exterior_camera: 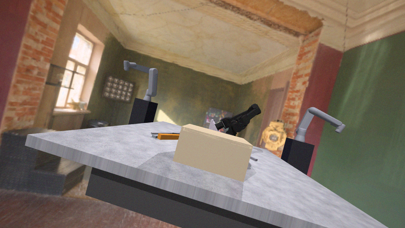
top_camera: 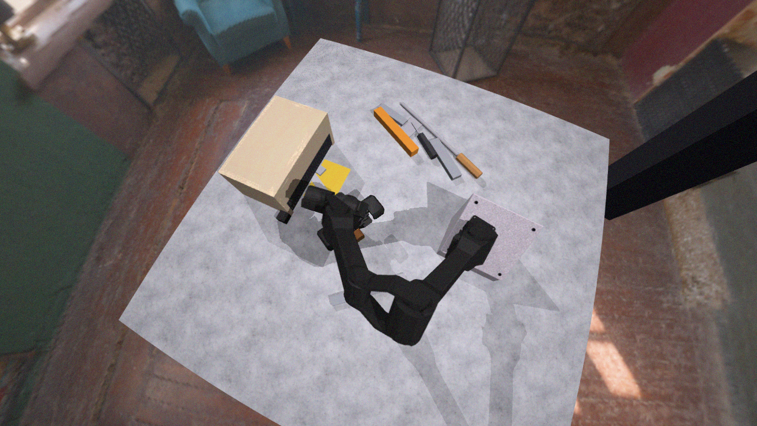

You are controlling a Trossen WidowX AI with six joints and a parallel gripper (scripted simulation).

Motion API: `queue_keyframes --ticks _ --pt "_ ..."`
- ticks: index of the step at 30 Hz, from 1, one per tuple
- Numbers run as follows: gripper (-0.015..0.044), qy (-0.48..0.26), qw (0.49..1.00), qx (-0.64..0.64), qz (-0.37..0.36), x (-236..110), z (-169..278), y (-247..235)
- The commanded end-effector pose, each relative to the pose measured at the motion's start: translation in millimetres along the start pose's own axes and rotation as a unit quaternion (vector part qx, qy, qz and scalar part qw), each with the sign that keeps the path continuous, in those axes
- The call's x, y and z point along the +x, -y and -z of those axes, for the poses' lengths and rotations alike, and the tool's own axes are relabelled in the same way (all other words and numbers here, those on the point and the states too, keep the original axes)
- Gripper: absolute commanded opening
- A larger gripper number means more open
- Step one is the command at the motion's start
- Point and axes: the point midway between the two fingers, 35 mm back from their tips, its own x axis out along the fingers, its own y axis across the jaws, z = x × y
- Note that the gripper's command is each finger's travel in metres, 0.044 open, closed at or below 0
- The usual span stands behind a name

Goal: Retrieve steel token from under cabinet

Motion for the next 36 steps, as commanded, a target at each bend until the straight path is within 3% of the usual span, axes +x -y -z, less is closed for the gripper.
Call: queue_keyframes --ticks 1,36 --pt "0.0 -0.001 1.0 0.001 0.002 1 8 0" --pt "0.0 -0.002 1.0 0.001 0.002 1 52 -3"
